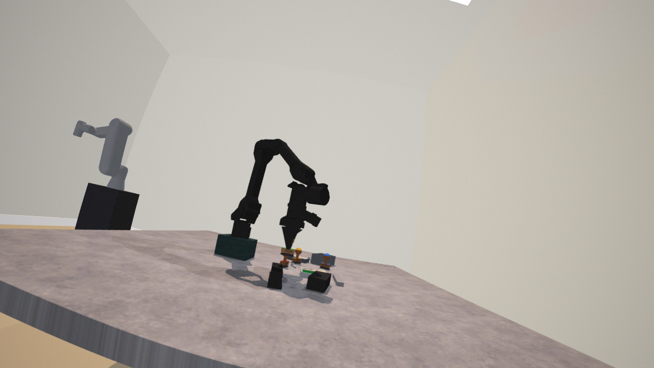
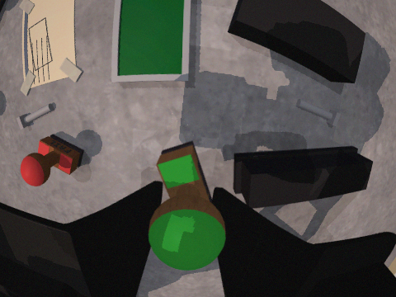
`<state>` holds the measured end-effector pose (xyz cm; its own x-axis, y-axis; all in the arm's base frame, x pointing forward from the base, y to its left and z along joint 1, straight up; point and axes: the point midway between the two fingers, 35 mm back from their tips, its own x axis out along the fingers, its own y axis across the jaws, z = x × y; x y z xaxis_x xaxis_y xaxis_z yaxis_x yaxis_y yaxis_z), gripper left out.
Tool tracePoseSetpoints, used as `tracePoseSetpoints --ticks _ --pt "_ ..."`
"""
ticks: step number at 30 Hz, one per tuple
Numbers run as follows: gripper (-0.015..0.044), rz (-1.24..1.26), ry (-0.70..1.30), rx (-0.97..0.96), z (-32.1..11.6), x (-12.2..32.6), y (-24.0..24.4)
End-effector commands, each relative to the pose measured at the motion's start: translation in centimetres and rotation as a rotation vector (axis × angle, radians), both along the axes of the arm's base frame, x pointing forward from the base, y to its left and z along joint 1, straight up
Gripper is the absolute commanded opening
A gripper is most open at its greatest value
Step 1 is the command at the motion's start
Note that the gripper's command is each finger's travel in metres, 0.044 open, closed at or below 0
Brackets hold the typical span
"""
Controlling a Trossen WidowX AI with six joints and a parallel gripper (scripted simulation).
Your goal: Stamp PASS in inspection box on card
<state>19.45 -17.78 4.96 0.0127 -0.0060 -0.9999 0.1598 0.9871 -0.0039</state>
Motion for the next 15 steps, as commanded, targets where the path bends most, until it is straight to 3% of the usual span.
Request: tracePoseSetpoints --ticks 1,9,15 --pt "0.0000 0.000 -0.005 -0.001 0.4 0.1 0.0" --pt "0.0000 0.000 -0.005 -0.001 0.7 0.2 0.0" --pt "0.0000 0.000 -0.008 -0.001 1.0 3.3 0.4"
